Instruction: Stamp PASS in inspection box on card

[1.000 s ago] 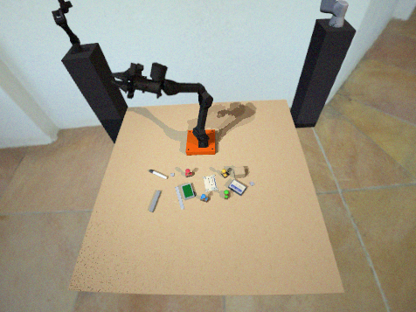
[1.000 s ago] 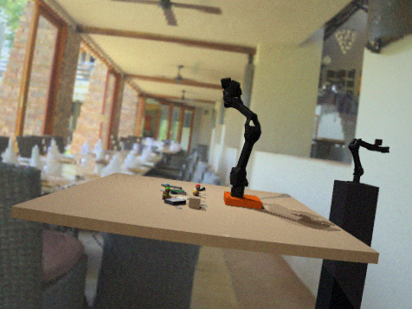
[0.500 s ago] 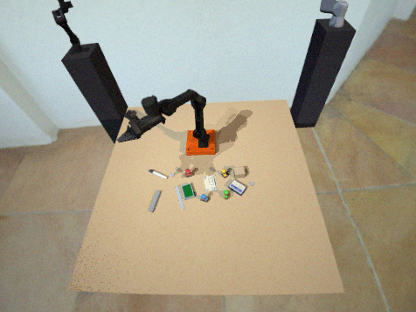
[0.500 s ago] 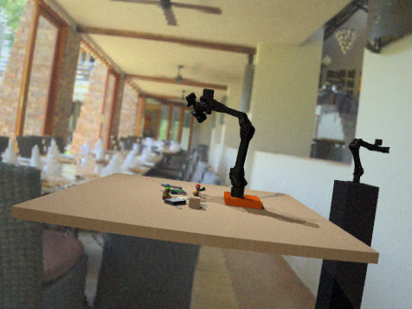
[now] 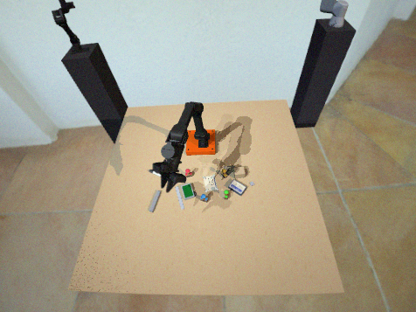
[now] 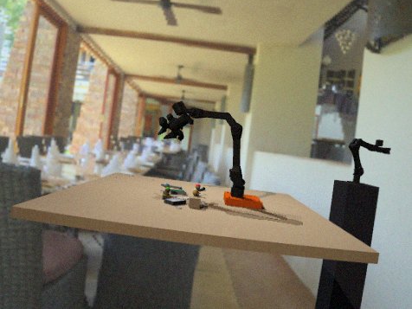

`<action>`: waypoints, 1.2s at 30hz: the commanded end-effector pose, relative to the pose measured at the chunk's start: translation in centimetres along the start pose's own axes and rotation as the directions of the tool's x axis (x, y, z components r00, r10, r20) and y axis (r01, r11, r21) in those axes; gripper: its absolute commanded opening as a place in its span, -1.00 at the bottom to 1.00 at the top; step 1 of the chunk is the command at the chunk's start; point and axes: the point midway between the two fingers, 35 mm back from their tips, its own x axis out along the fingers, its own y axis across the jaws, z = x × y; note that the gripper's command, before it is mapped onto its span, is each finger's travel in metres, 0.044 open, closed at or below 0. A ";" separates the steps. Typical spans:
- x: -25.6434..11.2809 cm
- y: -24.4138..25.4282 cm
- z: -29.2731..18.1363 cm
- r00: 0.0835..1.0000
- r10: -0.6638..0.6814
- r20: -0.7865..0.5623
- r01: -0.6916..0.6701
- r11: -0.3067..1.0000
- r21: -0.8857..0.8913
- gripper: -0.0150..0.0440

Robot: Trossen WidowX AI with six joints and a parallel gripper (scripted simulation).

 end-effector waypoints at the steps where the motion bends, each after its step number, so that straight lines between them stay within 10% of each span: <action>1: 1.4 1.9 -5.7 0.986 -0.010 -0.167 -0.012 0.991 -0.136 0.24; 19: -2.2 3.7 -32.8 0.622 -0.366 -0.692 -0.331 0.678 -0.656 0.24; 36: -1.9 3.5 -34.9 0.604 -0.387 -0.697 -0.348 0.658 -0.667 0.24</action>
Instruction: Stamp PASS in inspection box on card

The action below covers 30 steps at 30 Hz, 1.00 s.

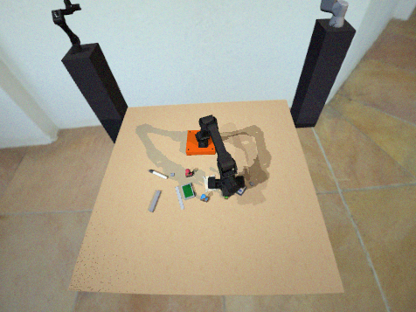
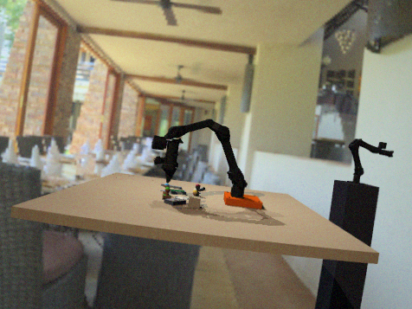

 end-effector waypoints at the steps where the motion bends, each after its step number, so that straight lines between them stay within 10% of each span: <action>1: 0.8 0.1 -0.1 1.000 0.002 -0.009 -0.002 1.000 -0.001 0.24; 30: 5.5 0.1 -0.1 1.000 0.002 -0.009 -0.002 1.000 -0.001 0.24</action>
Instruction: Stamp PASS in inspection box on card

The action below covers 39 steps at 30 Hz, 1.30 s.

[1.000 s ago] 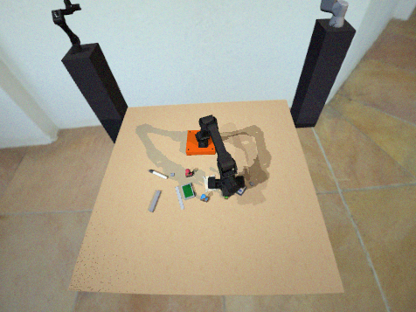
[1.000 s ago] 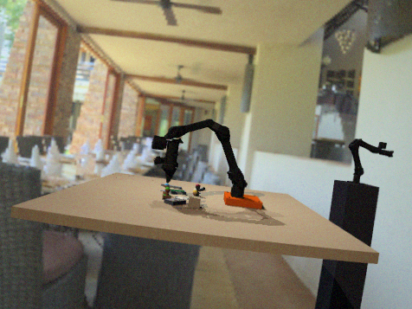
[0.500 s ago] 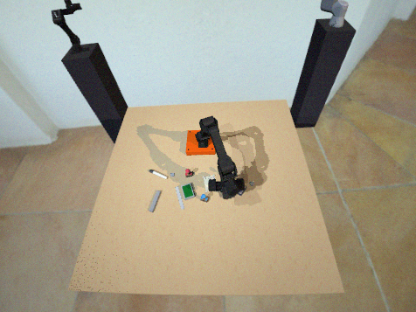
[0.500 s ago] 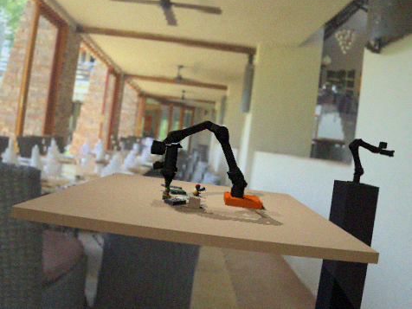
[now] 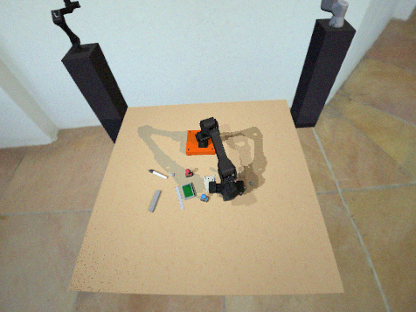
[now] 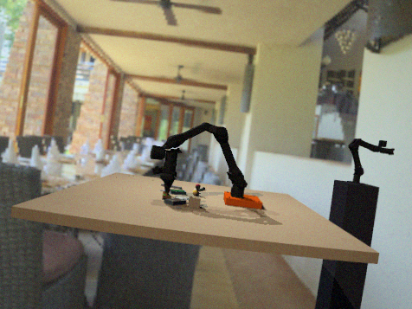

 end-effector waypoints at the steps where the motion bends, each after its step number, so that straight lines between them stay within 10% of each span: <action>1: 0.8 0.0 -0.2 1.000 0.003 -0.008 -0.003 1.000 0.004 0.24; 12: 1.9 0.0 -0.3 1.000 0.003 -0.008 -0.003 1.000 0.004 0.24; 28: 1.6 -0.1 -0.2 1.000 -0.002 -0.005 0.002 1.000 -0.001 -0.49; 39: 1.0 0.0 -0.1 1.000 -0.003 -0.005 0.003 1.000 -0.001 -0.49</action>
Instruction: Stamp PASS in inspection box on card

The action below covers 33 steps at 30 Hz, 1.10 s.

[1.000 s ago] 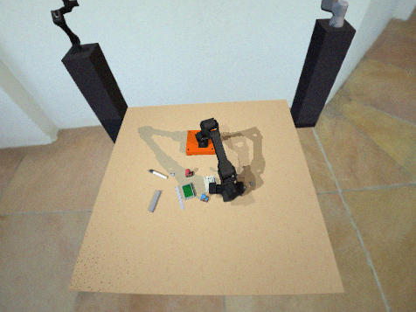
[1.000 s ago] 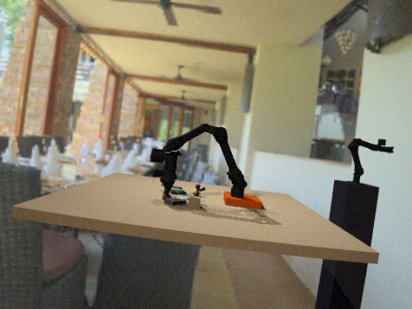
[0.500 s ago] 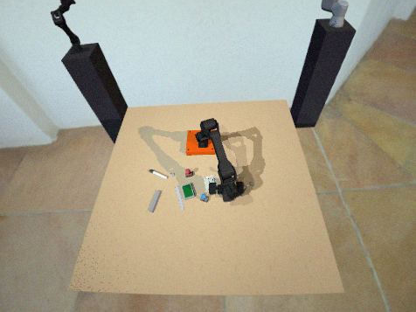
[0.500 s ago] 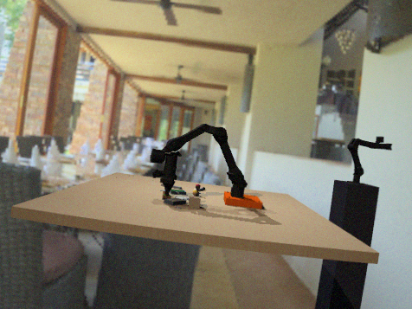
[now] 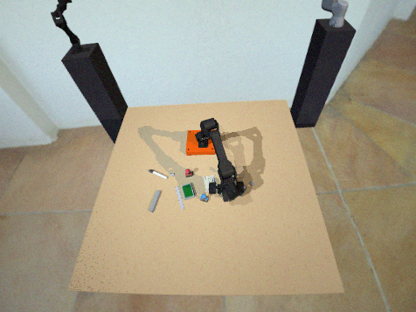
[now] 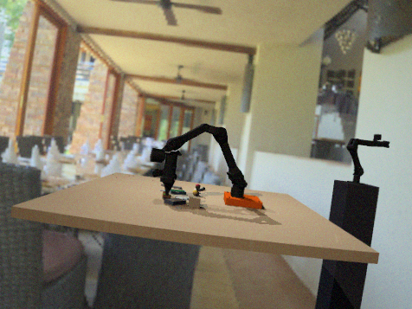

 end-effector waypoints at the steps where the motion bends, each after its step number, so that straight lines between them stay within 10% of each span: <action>1: -0.3 0.0 0.0 1.000 -0.001 0.001 0.001 1.000 0.000 -0.49; 33: -1.8 0.0 0.1 1.000 -0.005 0.000 0.005 1.000 0.000 -0.49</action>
